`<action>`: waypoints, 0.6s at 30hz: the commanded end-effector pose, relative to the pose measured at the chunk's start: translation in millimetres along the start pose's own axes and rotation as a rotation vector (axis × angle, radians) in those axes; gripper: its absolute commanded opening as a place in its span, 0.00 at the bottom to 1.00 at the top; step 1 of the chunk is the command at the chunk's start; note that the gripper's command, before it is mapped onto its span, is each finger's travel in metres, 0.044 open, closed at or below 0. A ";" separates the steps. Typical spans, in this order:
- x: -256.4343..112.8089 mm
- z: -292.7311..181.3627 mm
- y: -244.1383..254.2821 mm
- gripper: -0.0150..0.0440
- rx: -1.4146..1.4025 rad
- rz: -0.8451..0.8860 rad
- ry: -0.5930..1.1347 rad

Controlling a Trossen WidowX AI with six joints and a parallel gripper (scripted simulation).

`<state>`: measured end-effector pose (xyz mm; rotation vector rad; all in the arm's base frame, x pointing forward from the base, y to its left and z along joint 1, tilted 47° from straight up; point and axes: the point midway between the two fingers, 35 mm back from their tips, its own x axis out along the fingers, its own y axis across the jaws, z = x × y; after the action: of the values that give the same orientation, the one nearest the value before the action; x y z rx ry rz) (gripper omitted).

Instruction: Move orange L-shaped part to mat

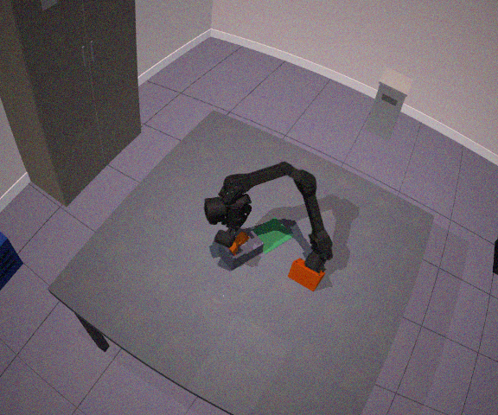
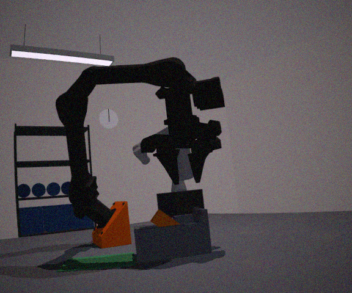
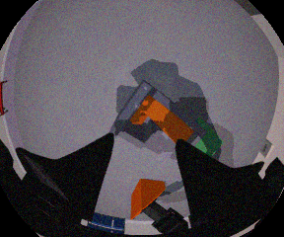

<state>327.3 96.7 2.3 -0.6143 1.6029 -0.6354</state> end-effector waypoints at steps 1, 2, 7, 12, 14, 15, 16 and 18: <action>-1.2 -5.7 -21.7 0.73 -0.361 0.000 0.000; -1.0 -7.4 -26.0 0.73 -0.455 0.000 0.002; 0.6 -16.9 -47.2 0.73 -0.926 0.002 0.010; 1.2 -19.9 -53.3 0.73 -1.065 0.003 0.012; 1.2 -19.9 -53.3 0.73 -1.065 0.003 0.012; 1.2 -19.9 -53.3 0.73 -1.065 0.003 0.012; 1.2 -19.9 -53.3 0.73 -1.065 0.003 0.012; 1.2 -19.9 -53.3 0.73 -1.065 0.003 0.012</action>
<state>310.6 61.1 39.0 -1.3408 1.8852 0.2640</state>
